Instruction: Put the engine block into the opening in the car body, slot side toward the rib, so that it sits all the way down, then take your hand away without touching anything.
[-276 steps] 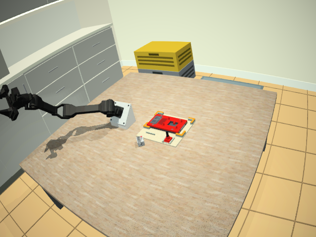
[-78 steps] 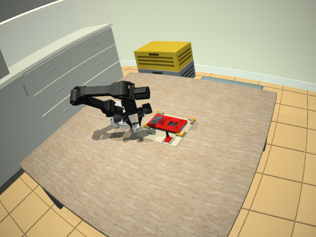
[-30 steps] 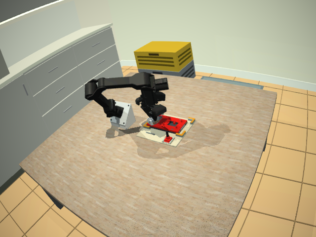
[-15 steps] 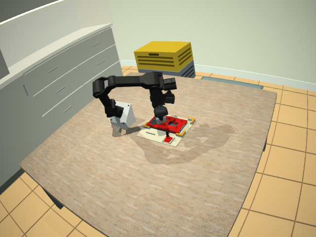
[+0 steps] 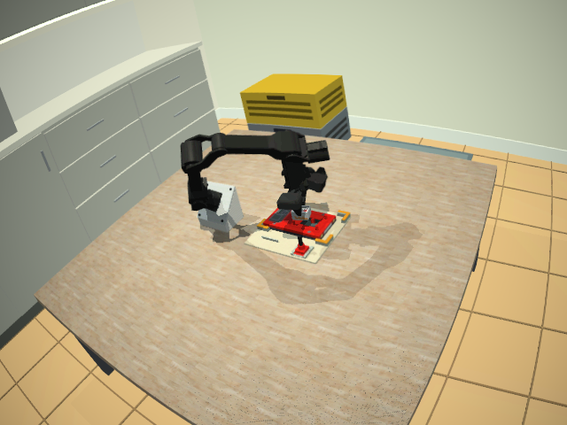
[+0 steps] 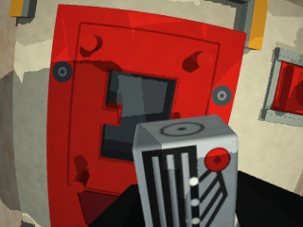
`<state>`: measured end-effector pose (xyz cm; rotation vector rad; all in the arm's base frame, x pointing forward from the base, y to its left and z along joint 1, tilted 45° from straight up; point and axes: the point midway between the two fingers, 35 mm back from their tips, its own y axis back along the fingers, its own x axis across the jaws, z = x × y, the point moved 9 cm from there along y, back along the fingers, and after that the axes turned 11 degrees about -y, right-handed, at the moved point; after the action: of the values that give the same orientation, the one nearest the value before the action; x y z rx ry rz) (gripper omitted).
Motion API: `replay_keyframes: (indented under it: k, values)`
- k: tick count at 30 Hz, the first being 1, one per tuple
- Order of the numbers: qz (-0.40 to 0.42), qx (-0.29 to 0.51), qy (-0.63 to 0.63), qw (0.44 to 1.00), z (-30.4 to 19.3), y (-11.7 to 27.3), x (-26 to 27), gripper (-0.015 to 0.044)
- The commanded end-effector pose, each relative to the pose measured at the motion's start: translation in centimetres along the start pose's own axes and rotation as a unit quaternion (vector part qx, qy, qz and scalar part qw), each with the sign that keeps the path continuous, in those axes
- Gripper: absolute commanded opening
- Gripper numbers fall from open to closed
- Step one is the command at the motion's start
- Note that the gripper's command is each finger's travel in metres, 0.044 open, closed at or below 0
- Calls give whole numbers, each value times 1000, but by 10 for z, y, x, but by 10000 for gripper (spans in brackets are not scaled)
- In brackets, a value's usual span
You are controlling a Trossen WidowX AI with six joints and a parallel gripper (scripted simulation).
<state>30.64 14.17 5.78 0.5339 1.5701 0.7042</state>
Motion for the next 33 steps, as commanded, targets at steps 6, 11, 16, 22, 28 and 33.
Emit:
replay_keyframes:
  k: [6,11,16,22,28,33]
  values:
    - [5,-4,-127,992,9,-10,22,0]
    - [5,-4,-150,989,10,-11,23,79]
    - [5,-4,-162,987,10,-11,23,159]
    - [5,-4,-151,988,10,-11,23,159]
    - [5,-4,-135,991,10,-11,22,159]
    - [5,-4,-135,991,10,-11,22,159]
